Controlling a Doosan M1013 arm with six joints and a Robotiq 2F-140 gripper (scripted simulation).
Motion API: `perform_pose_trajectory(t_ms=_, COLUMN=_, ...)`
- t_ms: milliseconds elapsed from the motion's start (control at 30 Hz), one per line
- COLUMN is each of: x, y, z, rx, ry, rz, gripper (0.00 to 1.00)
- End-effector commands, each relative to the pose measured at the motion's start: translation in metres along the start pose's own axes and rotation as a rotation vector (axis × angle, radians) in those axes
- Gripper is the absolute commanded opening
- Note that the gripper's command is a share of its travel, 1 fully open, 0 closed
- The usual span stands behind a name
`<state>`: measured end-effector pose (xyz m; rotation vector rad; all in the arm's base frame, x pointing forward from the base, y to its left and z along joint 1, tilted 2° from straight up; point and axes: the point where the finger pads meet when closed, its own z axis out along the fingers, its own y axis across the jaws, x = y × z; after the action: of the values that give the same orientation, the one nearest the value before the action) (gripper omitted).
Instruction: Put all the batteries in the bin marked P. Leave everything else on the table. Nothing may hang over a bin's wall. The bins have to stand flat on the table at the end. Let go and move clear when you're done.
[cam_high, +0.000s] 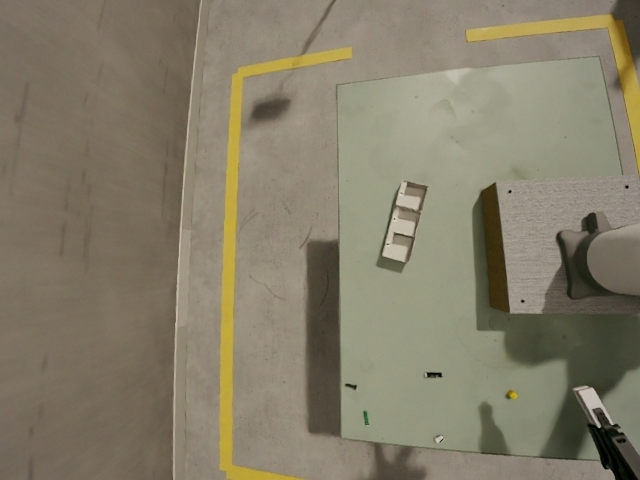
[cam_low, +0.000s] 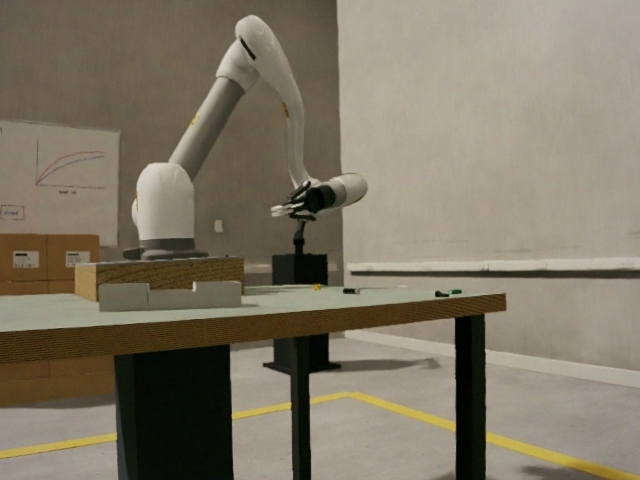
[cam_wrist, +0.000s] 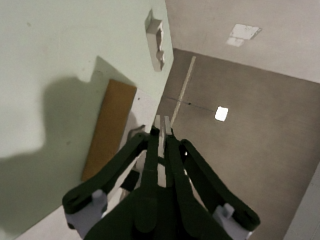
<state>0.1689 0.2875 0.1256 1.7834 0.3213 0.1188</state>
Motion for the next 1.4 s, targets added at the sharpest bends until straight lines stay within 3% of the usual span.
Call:
perform_pose_trajectory(t_ms=0, x=0.002, y=-0.014, z=0.003, rx=0.001, ry=0.001, rz=0.0, gripper=0.15)
perform_pose_trajectory(t_ms=33, x=0.006, y=-0.012, z=0.01, rx=0.049, ry=-0.005, rz=0.013, gripper=0.15)
perform_pose_trajectory(t_ms=100, x=0.016, y=-0.009, z=0.021, rx=0.088, ry=-0.078, rz=-0.042, gripper=0.15)
perform_pose_trajectory(t_ms=167, x=0.016, y=-0.009, z=0.021, rx=0.089, ry=-0.079, rz=-0.043, gripper=0.15)
perform_pose_trajectory(t_ms=233, x=0.026, y=-0.01, z=0.034, rx=0.165, ry=-0.137, rz=-0.073, gripper=0.15)
perform_pose_trajectory(t_ms=333, x=0.029, y=-0.01, z=0.039, rx=0.182, ry=-0.15, rz=-0.079, gripper=0.15)
perform_pose_trajectory(t_ms=400, x=0.039, y=-0.01, z=0.053, rx=0.263, ry=-0.202, rz=-0.103, gripper=0.15)
perform_pose_trajectory(t_ms=500, x=0.042, y=-0.01, z=0.057, rx=0.278, ry=-0.212, rz=-0.108, gripper=0.15)
perform_pose_trajectory(t_ms=567, x=0.052, y=-0.011, z=0.07, rx=0.365, ry=-0.258, rz=-0.125, gripper=0.15)
perform_pose_trajectory(t_ms=667, x=0.055, y=-0.011, z=0.074, rx=0.377, ry=-0.264, rz=-0.128, gripper=0.15)
perform_pose_trajectory(t_ms=733, x=0.065, y=-0.01, z=0.088, rx=0.469, ry=-0.303, rz=-0.138, gripper=0.15)
perform_pose_trajectory(t_ms=833, x=0.067, y=-0.01, z=0.091, rx=0.477, ry=-0.307, rz=-0.139, gripper=0.15)
perform_pose_trajectory(t_ms=900, x=0.077, y=-0.009, z=0.104, rx=0.573, ry=-0.338, rz=-0.142, gripper=0.15)
perform_pose_trajectory(t_ms=1033, x=0.08, y=-0.009, z=0.108, rx=0.578, ry=-0.34, rz=-0.142, gripper=0.15)
perform_pose_trajectory(t_ms=1100, x=0.09, y=-0.007, z=0.121, rx=0.676, ry=-0.363, rz=-0.136, gripper=0.15)
perform_pose_trajectory(t_ms=1167, x=0.093, y=-0.006, z=0.125, rx=0.677, ry=-0.363, rz=-0.136, gripper=0.15)
perform_pose_trajectory(t_ms=1233, x=0.103, y=-0.004, z=0.138, rx=0.774, ry=-0.376, rz=-0.121, gripper=0.15)
perform_pose_trajectory(t_ms=1333, x=0.106, y=-0.003, z=0.142, rx=0.774, ry=-0.376, rz=-0.121, gripper=0.15)
perform_pose_trajectory(t_ms=1367, x=0.11, y=-0.001, z=0.148, rx=0.823, ry=-0.378, rz=-0.109, gripper=0.15)
